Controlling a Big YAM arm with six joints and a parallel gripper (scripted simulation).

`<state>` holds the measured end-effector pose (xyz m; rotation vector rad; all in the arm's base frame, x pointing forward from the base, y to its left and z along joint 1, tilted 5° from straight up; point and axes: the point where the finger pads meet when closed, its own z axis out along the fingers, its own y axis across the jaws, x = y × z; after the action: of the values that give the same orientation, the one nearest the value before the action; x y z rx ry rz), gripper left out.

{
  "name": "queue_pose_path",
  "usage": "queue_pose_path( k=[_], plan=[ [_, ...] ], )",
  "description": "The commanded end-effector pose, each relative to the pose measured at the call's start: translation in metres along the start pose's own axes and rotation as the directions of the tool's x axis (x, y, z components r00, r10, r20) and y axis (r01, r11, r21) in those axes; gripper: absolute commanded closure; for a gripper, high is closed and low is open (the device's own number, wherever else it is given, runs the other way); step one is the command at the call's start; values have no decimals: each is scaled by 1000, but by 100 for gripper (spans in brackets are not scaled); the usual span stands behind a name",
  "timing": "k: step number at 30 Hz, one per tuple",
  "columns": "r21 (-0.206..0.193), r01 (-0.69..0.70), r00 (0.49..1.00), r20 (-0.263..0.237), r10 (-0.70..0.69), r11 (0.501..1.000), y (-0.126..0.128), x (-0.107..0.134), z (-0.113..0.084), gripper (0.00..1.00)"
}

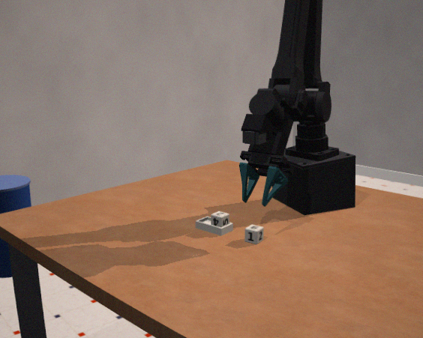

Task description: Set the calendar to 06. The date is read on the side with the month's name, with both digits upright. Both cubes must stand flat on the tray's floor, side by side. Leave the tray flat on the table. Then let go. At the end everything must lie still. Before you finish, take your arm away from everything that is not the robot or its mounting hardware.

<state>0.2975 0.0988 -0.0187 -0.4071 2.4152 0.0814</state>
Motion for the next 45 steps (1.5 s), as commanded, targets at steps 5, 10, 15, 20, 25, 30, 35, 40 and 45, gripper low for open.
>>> queue_pose_path(
  k=[5,10,15,20,25,30,35,40,45],
  plan=[
    [-8,25,990,135,-24,1000,4,-1,0,55],
    [-6,24,983,181,-23,1000,4,-1,-4,55],
    [-6,24,983,184,-23,1000,3,-1,-4,55],
    [-6,24,983,184,-23,1000,3,-1,-4,55],
    [-6,24,983,184,-23,1000,3,-1,-4,55],
    [-6,24,983,184,-22,1000,3,-1,-4,55],
    [-5,23,983,184,-22,1000,3,0,-3,55],
    [-3,20,983,183,-20,1000,2,2,-1,55],
    [1,16,983,182,-16,1000,0,5,3,55]
  ],
)
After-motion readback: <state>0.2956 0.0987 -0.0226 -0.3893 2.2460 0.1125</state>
